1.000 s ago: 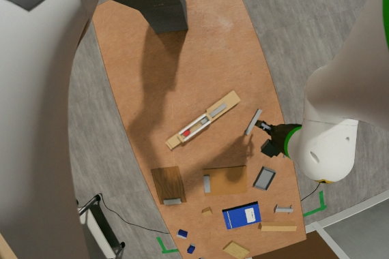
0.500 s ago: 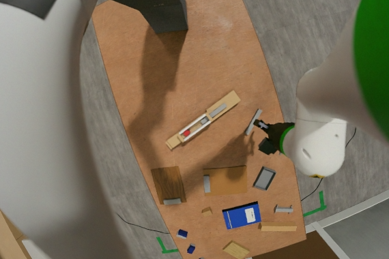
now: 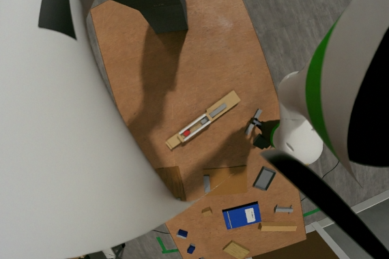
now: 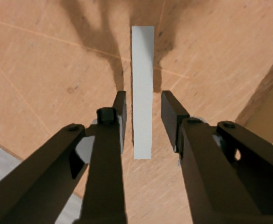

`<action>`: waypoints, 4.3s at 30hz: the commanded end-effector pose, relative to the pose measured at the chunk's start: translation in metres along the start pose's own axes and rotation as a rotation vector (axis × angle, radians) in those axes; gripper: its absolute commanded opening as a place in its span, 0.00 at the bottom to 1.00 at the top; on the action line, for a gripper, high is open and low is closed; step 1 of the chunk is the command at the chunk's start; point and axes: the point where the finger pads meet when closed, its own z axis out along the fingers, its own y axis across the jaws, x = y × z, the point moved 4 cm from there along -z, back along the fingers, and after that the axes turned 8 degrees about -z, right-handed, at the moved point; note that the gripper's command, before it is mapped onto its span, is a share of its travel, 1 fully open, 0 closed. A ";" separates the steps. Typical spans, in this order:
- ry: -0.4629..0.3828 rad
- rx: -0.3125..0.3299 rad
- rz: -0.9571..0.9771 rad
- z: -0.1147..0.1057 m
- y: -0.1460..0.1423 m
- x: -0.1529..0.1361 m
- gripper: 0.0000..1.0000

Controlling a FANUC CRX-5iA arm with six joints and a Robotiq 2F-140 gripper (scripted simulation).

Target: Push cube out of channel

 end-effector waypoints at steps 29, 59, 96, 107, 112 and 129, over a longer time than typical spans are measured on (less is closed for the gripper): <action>0.001 0.002 0.000 0.024 -0.001 0.000 0.30; 0.001 0.002 0.000 0.024 -0.001 0.000 0.10; 0.001 0.002 0.000 0.001 -0.001 0.000 0.10; 0.001 0.002 0.000 -0.085 -0.001 0.000 0.10; 0.001 0.002 0.000 -0.090 -0.001 0.000 0.10; 0.001 0.002 0.000 -0.090 -0.001 0.000 0.10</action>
